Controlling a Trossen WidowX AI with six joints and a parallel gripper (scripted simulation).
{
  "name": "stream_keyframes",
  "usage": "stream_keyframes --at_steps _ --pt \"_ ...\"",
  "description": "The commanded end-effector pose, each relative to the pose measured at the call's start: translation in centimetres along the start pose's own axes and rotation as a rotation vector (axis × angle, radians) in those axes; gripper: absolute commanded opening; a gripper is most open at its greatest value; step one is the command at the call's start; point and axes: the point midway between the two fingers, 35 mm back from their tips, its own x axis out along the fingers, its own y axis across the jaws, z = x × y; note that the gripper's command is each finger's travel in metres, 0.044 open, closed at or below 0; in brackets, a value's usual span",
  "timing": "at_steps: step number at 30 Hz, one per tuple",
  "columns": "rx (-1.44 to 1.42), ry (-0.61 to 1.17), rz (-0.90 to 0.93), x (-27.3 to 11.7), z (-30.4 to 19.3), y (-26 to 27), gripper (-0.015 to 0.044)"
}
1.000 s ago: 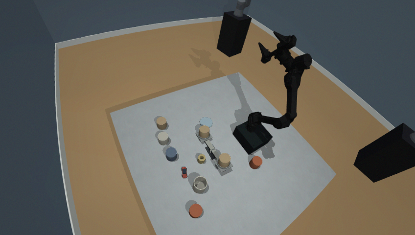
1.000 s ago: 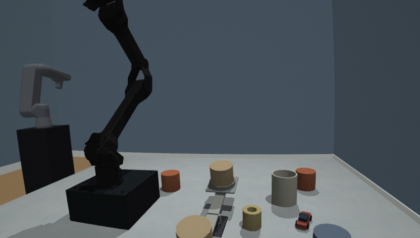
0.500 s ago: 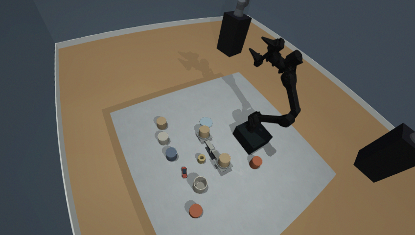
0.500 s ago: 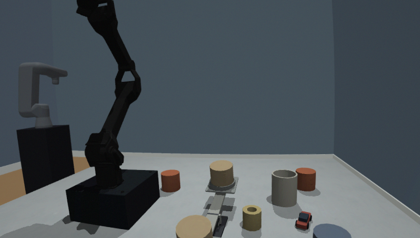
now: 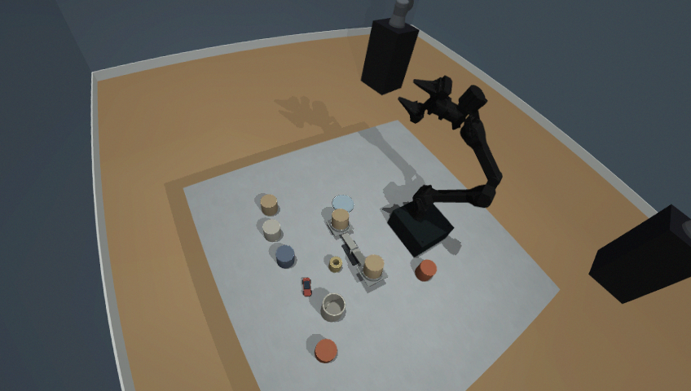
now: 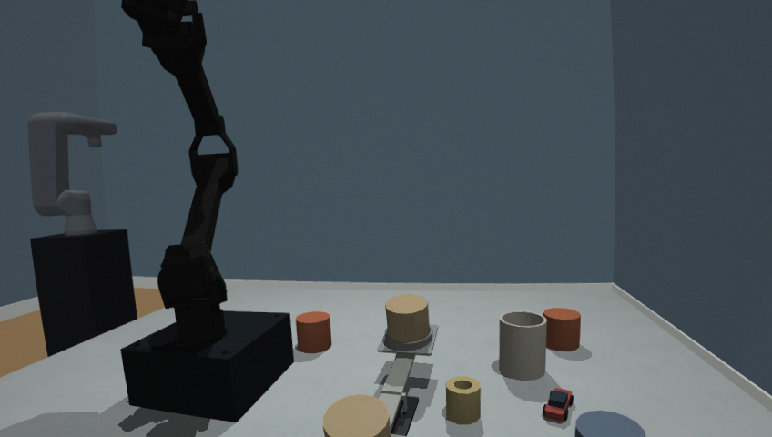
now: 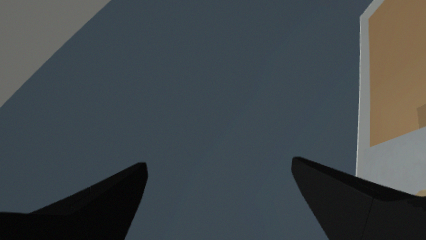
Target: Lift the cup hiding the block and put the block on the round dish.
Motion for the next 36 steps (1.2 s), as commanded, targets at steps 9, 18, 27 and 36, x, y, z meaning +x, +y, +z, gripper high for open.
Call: stream_keyframes --at_steps 9,18,27,36 --pt "-0.102 0.143 -0.092 0.8 -4.0 -4.9 0.044" --pt "-0.204 0.277 -0.153 0.8 -7.6 -8.4 0.044" --pt "-0.331 0.43 -0.201 0.1 -11.6 -11.9 0.044" --pt "-0.484 0.599 -0.225 -1.4 -15.7 -15.4 0.044"
